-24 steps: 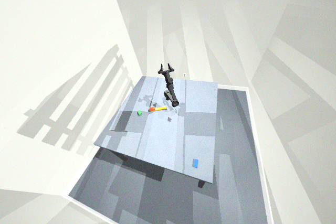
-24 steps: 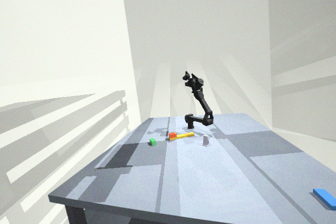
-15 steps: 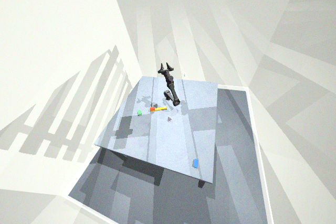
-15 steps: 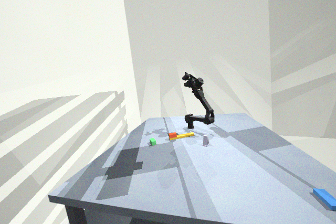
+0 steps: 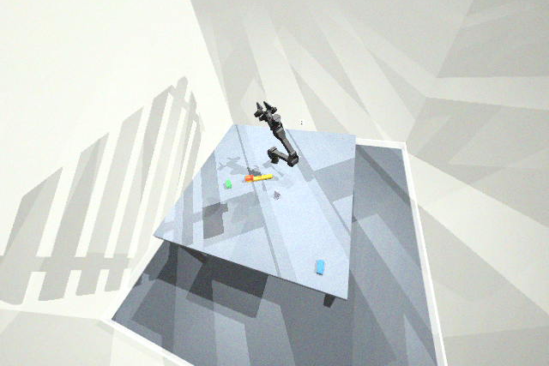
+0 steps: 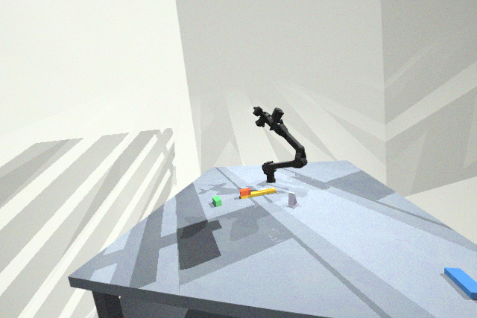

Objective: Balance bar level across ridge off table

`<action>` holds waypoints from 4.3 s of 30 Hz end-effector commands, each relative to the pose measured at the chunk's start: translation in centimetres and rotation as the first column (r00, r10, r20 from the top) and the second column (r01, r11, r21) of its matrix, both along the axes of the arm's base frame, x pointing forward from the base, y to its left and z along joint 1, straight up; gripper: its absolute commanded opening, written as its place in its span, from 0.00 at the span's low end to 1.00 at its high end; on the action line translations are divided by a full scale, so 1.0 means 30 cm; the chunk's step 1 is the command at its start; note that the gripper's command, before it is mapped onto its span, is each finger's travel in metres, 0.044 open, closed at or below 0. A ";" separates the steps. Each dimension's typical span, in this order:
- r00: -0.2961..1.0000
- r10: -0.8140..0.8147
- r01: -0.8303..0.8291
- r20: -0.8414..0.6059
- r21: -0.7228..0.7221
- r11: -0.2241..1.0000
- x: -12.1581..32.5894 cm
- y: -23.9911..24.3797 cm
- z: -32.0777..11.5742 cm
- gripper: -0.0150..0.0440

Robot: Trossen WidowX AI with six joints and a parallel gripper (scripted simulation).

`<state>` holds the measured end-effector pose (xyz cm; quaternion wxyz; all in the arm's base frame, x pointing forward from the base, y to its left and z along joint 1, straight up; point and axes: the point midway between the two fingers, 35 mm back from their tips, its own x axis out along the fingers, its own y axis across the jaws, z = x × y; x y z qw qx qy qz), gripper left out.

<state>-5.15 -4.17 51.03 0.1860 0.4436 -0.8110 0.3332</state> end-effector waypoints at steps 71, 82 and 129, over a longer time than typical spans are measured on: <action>0.548 0.405 -0.763 0.732 0.636 -0.117 0.613 -0.621 -0.769 0.79; 0.557 0.350 -0.675 0.753 0.656 -0.338 0.740 -0.537 -0.894 0.79; 0.765 0.336 -0.080 0.549 0.598 -0.797 0.914 -0.079 -1.270 0.79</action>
